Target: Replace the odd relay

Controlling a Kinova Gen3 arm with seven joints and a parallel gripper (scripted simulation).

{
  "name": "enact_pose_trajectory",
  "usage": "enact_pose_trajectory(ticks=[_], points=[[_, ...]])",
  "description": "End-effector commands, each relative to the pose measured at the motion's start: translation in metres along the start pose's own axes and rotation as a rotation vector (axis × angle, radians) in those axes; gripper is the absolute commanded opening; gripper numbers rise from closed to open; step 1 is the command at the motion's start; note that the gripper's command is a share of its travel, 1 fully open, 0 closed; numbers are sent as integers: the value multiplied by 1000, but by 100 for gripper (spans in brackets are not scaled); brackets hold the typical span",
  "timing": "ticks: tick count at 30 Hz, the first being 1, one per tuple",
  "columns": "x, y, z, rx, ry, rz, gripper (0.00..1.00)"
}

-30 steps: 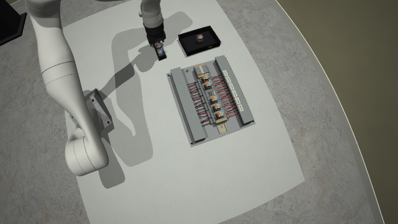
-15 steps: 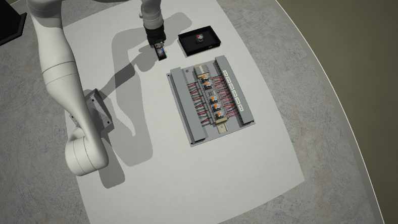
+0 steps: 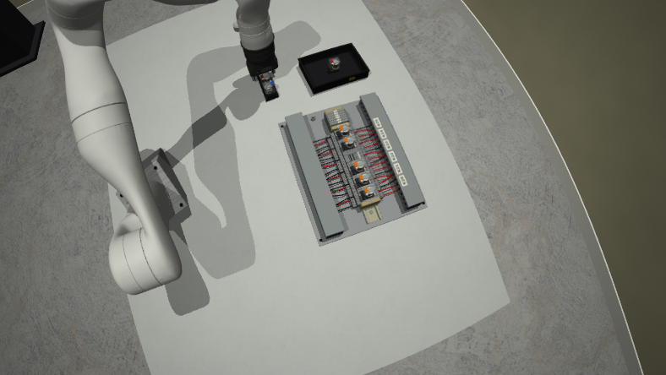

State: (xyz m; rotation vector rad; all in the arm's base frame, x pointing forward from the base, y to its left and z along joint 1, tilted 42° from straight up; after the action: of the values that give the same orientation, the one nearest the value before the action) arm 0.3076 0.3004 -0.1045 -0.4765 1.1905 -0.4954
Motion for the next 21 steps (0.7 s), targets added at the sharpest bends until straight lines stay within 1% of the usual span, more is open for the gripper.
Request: enact_pose_trajectory(ticks=[1,21], points=[[-1,1,0,0,-1,2,100],[-3,1,0,0,-1,2,100]])
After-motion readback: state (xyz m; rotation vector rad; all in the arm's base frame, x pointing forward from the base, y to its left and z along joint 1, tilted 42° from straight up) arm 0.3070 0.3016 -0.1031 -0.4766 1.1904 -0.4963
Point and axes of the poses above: the point where the finger pads meet when closed, its own x axis out along the fingers, its own z axis across the jaws, y = z × x, the point moved 8 cm from there along -x, back along the fingers, and after that the axes turned 13 degrees about x, right-handed, at the moved point
